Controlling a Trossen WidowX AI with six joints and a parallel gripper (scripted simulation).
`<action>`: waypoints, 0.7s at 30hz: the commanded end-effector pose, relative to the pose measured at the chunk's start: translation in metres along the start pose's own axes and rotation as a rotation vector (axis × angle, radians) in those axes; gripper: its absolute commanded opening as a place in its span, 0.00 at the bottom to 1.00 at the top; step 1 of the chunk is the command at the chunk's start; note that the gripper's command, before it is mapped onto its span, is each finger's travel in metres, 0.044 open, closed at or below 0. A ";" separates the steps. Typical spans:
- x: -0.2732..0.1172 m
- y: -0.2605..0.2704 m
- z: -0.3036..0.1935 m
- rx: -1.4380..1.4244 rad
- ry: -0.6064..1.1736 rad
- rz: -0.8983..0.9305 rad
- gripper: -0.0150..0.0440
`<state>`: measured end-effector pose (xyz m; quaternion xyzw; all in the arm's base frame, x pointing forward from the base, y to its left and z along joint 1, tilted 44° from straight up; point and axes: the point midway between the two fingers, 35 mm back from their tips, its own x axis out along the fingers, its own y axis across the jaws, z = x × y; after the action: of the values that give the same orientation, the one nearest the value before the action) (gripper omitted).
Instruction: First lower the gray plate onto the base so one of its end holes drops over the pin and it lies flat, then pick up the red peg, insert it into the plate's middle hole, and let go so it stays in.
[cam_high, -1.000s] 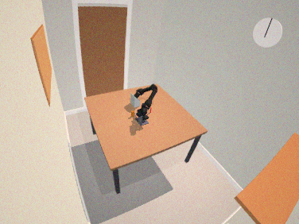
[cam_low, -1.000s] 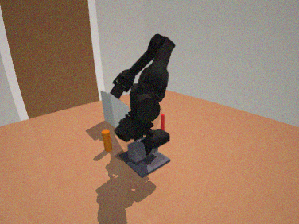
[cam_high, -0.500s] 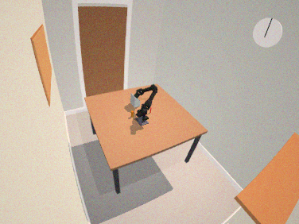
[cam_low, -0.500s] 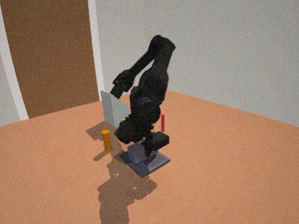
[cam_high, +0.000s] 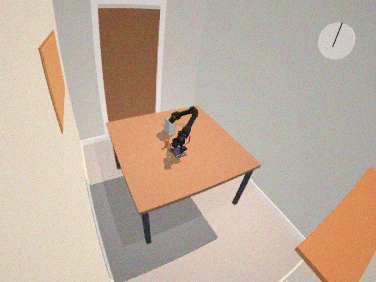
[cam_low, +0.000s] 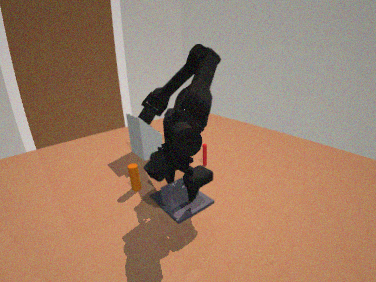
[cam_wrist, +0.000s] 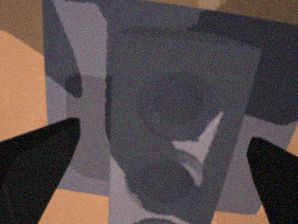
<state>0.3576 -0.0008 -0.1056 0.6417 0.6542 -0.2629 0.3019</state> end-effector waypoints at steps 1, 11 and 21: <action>0.000 0.000 0.000 -0.002 0.000 0.000 1.00; -0.118 0.001 0.002 0.007 0.000 -0.006 1.00; -0.119 0.003 -0.003 -0.008 -0.001 -0.006 1.00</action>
<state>0.3613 -0.0850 -0.0214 0.6433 0.6526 -0.2648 0.3003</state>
